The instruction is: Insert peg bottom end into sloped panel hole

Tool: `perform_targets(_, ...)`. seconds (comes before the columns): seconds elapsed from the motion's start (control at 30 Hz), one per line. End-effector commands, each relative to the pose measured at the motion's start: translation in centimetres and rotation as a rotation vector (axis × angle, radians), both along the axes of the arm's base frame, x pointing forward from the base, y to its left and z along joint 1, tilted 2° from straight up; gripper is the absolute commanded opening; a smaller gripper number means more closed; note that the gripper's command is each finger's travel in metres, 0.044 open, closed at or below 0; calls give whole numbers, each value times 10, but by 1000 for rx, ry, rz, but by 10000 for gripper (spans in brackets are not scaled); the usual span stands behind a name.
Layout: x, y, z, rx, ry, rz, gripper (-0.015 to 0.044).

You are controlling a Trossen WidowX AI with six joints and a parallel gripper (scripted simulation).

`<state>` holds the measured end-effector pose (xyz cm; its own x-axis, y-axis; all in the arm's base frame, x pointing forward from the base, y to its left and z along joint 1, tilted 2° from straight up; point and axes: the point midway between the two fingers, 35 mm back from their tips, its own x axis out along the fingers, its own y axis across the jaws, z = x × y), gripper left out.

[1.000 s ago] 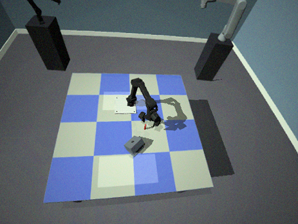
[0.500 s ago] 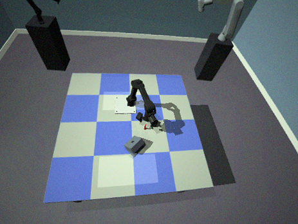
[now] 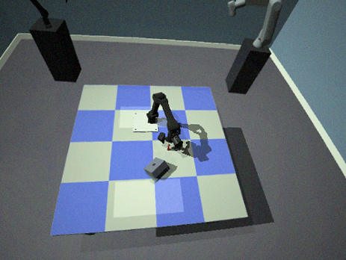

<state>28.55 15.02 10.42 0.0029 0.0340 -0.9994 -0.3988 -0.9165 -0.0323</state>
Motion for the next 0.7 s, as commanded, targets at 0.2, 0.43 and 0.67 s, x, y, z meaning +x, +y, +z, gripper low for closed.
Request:
perform_targets(0.2,-1,1,-17,1,7,3,440)
perform_targets(0.43,-2,1,-28,1,7,3,440)
perform_targets(0.67,-3,1,-37,1,7,3,440)
